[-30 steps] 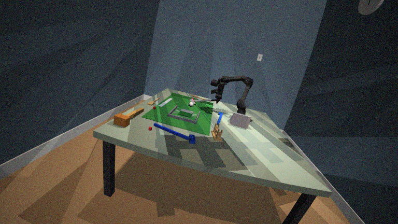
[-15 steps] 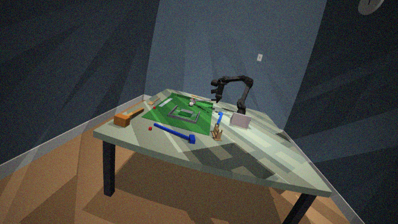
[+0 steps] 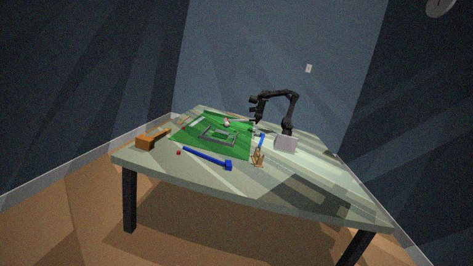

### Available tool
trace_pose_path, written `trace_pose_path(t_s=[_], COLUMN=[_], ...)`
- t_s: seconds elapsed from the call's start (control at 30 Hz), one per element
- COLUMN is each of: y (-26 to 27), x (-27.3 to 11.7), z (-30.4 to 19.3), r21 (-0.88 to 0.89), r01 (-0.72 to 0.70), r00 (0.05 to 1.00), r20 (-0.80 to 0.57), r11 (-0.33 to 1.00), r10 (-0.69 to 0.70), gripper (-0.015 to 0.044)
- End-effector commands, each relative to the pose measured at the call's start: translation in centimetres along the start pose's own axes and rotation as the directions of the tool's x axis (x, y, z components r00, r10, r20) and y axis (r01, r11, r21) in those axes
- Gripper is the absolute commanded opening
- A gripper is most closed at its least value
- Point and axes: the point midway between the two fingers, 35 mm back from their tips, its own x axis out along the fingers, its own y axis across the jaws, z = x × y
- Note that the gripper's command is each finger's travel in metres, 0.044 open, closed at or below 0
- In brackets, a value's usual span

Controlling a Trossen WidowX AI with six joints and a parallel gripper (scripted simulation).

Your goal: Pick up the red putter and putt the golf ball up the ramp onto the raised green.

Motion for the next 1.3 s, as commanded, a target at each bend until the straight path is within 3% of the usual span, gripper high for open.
trace_pose_path(t_s=[0.0, 0.27, 0.63, 1.27], y=[4.3, 5.9, 5.9, 5.9], x=[0.1, -0.6, -5.8, -5.1], z=[-0.8, -1.1, -1.1, -1.2], r21=[-0.015, -0.016, -0.017, -0.021], r01=[0.007, 0.014, 0.013, 0.013], r00=[1.000, 1.000, 1.000, 1.000], r20=[-0.007, -0.005, -0.006, -0.006], r11=[1.000, 1.000, 1.000, 1.000], r10=[-0.007, -0.014, -0.013, -0.013], gripper=[0.0000, 0.0000, 0.0000, 0.0000])
